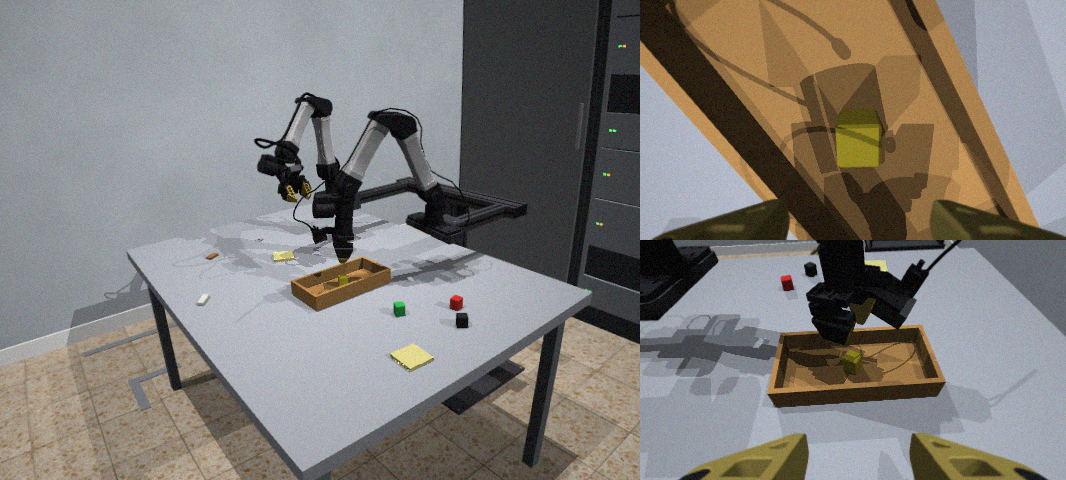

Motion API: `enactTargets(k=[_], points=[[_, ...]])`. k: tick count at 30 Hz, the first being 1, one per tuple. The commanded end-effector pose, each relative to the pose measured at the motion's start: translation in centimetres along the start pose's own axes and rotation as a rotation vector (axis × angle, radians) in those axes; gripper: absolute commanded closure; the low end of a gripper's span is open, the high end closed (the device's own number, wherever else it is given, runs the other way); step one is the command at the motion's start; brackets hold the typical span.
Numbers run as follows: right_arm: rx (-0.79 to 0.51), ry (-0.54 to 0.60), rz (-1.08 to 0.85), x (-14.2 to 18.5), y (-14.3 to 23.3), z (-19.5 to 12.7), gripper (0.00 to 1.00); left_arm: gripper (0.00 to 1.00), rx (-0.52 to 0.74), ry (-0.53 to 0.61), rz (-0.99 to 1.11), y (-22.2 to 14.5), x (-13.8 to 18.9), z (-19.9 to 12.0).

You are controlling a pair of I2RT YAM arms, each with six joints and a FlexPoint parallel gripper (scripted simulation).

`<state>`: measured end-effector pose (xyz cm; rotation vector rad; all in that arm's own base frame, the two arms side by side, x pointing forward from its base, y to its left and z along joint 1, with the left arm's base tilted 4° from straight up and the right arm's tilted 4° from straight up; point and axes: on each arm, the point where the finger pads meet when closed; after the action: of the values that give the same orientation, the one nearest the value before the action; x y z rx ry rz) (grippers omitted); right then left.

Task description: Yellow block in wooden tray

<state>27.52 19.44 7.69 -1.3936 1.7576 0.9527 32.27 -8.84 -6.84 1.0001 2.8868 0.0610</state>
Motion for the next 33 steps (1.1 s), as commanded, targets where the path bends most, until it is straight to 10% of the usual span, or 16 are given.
enactTargets(k=[1, 33], points=[[-0.001, -0.005, -0.011, -0.5, -0.1, -0.2, 0.51, 0.39, -0.033, -0.178, 0.011, 0.7, -1.6, -2.5], [-0.002, -0.005, -0.011, -0.5, -0.1, -0.2, 0.51, 0.39, -0.070, -0.357, 0.000, -0.3, 3.2, -4.5]])
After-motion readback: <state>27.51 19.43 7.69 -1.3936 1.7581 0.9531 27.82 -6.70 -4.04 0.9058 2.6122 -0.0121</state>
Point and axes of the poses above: on each arm, the point where the finger pads meet when closed, its own z axis out along the fingers, its own y axis across the jaws, x = y × z, and after that the axes turned 9 degrees about z, right-handed
